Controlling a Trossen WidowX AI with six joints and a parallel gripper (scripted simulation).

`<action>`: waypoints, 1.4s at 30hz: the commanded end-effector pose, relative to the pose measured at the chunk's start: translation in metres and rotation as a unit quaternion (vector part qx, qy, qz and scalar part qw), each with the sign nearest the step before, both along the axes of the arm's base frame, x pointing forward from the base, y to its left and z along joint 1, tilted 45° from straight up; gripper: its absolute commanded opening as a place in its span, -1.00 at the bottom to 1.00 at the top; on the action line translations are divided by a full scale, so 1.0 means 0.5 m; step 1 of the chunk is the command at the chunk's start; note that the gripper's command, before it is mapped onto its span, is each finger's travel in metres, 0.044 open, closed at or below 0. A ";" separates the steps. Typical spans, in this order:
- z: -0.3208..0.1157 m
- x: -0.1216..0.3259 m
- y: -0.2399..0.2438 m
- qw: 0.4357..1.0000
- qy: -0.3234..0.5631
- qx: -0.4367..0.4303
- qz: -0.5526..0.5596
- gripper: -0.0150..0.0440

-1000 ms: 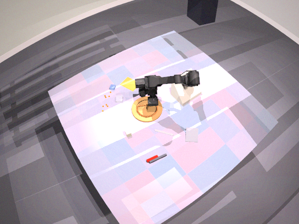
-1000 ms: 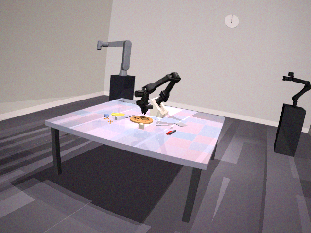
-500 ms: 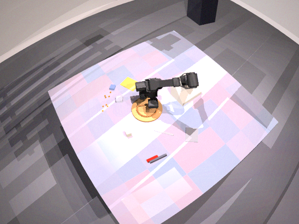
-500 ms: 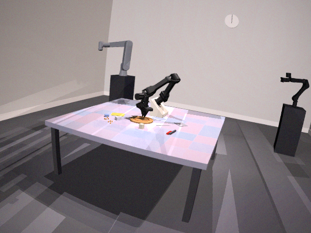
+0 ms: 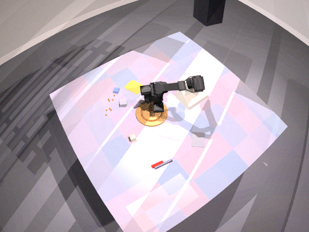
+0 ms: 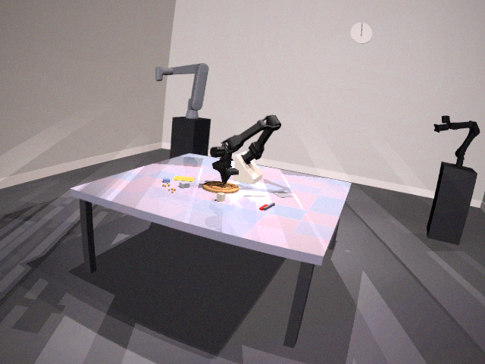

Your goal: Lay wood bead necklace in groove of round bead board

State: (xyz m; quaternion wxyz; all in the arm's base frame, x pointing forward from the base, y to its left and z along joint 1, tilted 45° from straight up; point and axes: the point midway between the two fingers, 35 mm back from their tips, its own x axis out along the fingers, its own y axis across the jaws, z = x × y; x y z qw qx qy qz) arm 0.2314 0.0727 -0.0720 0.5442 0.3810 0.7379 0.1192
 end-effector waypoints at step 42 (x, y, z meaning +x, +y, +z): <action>0.009 -0.002 -0.008 1.000 0.004 0.002 -0.001 -0.49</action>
